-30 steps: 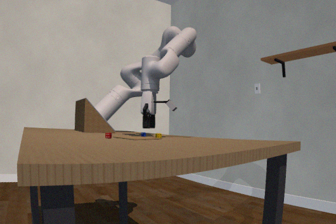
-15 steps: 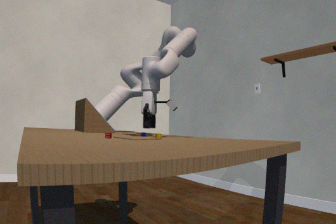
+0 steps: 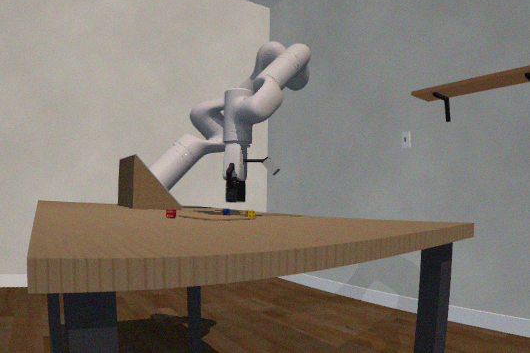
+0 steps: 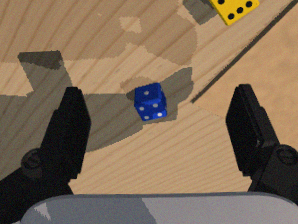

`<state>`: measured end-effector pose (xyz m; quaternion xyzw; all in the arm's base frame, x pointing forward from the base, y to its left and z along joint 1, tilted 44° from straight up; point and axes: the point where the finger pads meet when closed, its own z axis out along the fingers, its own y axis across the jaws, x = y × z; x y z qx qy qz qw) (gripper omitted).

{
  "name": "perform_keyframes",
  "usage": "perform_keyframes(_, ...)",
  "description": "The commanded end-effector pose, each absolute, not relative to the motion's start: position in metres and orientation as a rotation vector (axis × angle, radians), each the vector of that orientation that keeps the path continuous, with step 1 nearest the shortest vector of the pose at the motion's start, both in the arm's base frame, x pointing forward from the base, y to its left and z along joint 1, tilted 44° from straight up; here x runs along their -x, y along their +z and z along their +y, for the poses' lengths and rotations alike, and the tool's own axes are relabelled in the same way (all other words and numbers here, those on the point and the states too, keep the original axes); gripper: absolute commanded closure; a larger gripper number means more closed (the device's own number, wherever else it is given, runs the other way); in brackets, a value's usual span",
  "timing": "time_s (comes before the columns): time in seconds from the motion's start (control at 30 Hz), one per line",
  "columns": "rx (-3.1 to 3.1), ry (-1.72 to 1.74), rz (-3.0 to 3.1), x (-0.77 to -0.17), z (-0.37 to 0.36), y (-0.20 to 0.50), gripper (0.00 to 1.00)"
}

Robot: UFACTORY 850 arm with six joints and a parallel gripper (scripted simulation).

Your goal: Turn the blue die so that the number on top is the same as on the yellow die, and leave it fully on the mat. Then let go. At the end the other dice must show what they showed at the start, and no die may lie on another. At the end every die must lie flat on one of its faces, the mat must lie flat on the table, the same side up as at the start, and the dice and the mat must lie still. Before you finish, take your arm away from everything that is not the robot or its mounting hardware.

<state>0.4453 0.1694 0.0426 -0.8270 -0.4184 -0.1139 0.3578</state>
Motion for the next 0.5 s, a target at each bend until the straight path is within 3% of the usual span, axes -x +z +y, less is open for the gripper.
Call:
perform_keyframes(0.0, 2.135, -0.296, -1.080, -0.4460, 0.1691, 0.0430, 0.00)
perform_keyframes(0.47, 2.135, -0.296, -1.080, -0.4549, 0.1724, 0.0448, 0.00)
